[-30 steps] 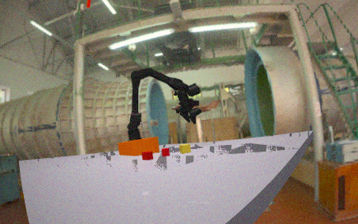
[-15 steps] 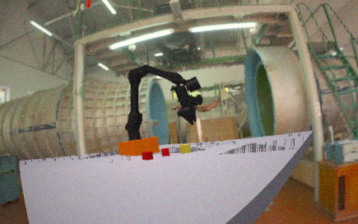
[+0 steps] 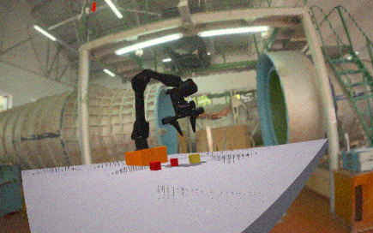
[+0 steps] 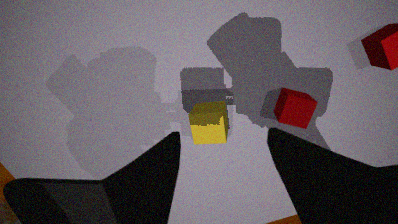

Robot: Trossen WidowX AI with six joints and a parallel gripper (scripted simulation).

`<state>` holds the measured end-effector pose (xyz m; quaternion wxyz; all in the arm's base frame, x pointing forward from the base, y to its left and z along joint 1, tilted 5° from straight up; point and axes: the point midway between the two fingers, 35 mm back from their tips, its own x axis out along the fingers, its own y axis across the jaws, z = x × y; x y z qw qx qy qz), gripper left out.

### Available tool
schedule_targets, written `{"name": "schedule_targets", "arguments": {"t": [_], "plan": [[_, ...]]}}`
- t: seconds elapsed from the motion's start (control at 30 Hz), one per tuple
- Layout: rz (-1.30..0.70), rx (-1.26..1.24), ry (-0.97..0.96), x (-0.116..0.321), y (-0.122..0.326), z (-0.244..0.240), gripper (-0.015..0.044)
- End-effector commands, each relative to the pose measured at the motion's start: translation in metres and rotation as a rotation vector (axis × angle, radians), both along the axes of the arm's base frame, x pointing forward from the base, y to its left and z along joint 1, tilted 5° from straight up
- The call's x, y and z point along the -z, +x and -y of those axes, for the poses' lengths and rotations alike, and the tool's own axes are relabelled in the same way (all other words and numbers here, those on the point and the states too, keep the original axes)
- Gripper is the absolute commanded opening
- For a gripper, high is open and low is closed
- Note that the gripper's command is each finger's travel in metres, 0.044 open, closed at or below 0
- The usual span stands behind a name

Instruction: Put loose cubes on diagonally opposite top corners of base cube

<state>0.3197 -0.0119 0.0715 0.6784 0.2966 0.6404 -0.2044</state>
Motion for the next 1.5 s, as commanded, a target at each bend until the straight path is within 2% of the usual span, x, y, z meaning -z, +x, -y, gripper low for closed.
{"name": "schedule_targets", "arguments": {"t": [0.0,0.33,0.43,0.77,1.0,1.47], "plan": [[-0.048,0.276,-0.034,0.000,-0.011,0.047,0.0265],[-0.141,0.865,-0.101,-0.002,-0.056,0.137,0.0265],[-0.157,0.968,-0.113,-0.003,-0.067,0.151,0.0265],[-0.160,0.988,-0.115,-0.001,-0.069,0.154,0.0265],[-0.160,0.988,-0.115,0.057,-0.072,0.156,0.0265],[-0.160,0.988,-0.116,0.074,-0.073,0.157,0.0265]]}}
